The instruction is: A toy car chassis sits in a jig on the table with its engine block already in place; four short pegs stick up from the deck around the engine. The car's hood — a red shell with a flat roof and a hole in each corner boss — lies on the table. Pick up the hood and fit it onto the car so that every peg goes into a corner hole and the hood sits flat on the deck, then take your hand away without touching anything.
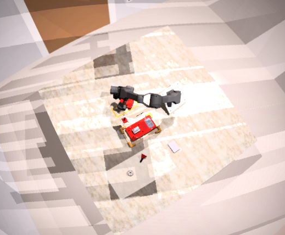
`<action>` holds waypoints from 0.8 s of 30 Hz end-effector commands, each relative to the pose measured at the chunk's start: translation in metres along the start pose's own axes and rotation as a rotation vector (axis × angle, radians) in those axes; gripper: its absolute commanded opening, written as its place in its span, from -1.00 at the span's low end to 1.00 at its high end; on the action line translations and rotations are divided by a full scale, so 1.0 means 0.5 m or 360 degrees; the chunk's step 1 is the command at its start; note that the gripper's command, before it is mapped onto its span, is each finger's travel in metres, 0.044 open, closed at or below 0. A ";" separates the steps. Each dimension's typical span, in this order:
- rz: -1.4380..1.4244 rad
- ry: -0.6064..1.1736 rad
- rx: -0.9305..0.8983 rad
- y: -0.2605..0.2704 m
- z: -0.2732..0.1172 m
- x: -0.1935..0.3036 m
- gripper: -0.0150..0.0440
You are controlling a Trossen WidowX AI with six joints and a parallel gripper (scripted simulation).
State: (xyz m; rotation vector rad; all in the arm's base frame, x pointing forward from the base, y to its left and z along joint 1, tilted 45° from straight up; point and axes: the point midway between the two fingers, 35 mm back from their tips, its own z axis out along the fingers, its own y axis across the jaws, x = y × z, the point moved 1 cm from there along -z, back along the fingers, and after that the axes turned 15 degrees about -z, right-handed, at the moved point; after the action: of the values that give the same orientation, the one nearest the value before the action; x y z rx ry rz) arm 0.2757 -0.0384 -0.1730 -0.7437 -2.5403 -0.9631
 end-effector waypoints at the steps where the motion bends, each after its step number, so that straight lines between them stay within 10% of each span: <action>1: 0.0008 0.0003 -0.0008 0.000 0.005 0.002 1.00; 16: 0.0008 0.0003 -0.0009 0.001 0.020 0.002 1.00; 24: 0.0000 0.0000 -0.0001 0.000 0.016 0.000 0.55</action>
State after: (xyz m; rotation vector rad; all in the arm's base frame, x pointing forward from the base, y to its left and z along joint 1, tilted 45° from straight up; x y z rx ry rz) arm 0.2746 -0.0327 -0.1788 -0.7445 -2.5393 -0.9639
